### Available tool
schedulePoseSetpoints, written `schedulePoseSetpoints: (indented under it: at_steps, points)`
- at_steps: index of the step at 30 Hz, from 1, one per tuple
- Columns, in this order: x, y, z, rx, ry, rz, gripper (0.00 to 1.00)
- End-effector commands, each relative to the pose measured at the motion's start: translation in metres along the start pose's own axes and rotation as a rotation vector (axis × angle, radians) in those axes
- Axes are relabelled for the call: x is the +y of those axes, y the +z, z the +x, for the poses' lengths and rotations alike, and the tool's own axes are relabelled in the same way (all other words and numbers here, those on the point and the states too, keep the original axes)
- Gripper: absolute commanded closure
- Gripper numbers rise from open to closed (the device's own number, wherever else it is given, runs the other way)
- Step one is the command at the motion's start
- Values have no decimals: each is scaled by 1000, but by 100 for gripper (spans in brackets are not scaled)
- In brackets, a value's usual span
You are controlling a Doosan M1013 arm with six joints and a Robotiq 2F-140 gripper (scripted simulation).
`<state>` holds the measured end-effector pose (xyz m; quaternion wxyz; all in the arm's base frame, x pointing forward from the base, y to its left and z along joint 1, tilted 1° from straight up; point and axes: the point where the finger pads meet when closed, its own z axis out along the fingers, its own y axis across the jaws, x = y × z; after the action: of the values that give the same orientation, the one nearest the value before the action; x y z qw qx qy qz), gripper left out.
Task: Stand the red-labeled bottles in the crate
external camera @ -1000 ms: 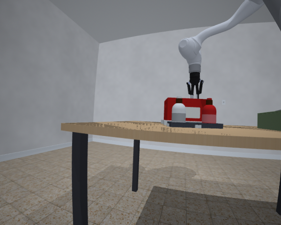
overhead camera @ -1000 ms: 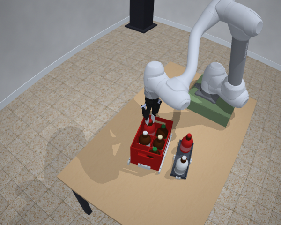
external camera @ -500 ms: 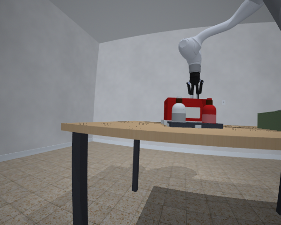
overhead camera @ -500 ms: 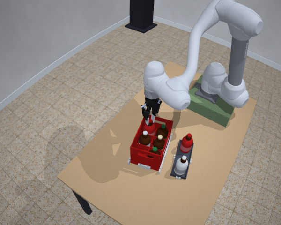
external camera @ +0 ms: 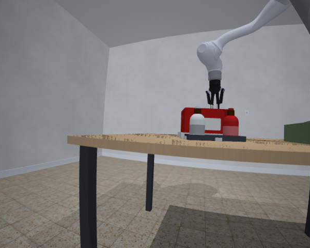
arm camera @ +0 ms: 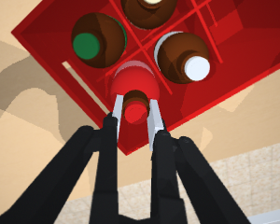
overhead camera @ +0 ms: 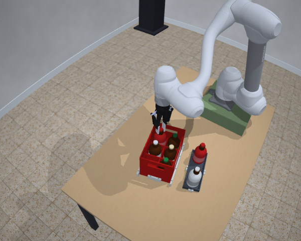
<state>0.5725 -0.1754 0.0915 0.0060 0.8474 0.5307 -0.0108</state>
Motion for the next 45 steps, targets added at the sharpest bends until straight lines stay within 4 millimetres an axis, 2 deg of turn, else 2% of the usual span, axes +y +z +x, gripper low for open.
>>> schedulePoseSetpoints:
  at_steps: [1,45]
  points:
    - [0,0,0,0,0,0,100]
    - [0,16,0,0,0,0,100]
